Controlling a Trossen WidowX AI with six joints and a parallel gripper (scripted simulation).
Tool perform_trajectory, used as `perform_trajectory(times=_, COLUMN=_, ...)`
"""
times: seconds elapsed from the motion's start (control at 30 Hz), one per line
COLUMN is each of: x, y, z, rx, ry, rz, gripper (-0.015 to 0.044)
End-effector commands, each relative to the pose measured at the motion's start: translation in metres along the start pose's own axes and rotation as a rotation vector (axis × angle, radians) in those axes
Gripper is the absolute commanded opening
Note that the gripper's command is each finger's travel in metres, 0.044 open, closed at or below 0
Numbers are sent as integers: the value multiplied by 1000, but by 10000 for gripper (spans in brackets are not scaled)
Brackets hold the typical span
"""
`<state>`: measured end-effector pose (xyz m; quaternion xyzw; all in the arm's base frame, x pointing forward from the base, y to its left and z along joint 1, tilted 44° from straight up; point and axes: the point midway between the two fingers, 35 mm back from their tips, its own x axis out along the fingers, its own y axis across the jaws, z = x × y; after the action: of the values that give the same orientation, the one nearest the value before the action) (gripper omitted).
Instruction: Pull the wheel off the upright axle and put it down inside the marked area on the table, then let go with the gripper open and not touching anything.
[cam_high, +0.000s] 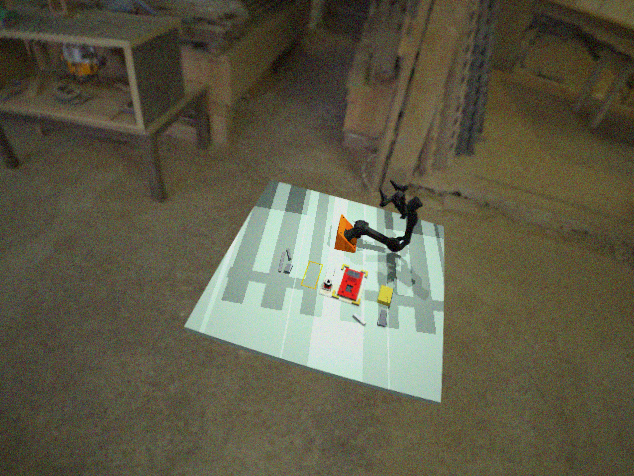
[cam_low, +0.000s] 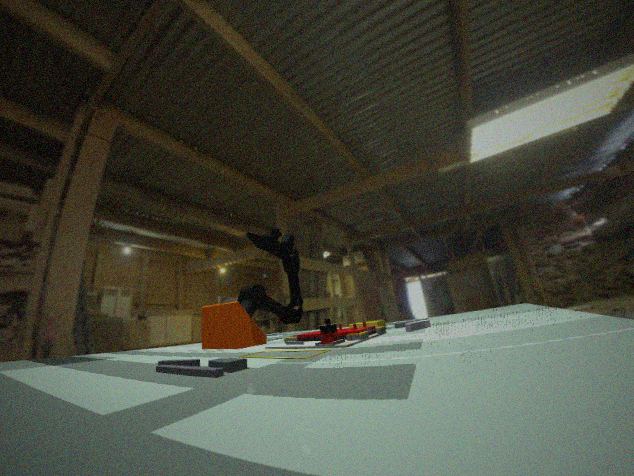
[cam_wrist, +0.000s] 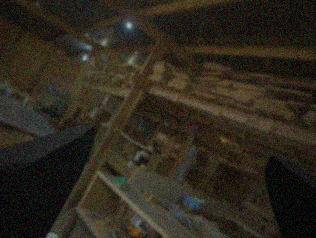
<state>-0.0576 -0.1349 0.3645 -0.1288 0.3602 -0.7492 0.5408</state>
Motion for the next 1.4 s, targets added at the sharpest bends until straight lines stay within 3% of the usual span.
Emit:
perform_trajectory(times=0.0, x=1, y=1, z=1, rx=2, ry=-1, rz=8, gripper=374)
perform_trajectory(times=0.1, x=15, y=20, z=16, rx=26, ry=-6, rz=120, gripper=300)
perform_trajectory(times=0.37, x=47, y=102, z=59, rx=99, ry=47, rz=497, gripper=300)
perform_trajectory(times=0.63, x=48, y=197, z=85, rx=142, ry=203, rz=826, gripper=300)
perform_trajectory(times=1.03, x=2, y=337, z=91, rx=155, ry=637, rz=1179, gripper=300)
perform_trajectory(times=1.37, x=-64, y=436, z=58, rx=97, ry=1131, rz=1247, gripper=300)
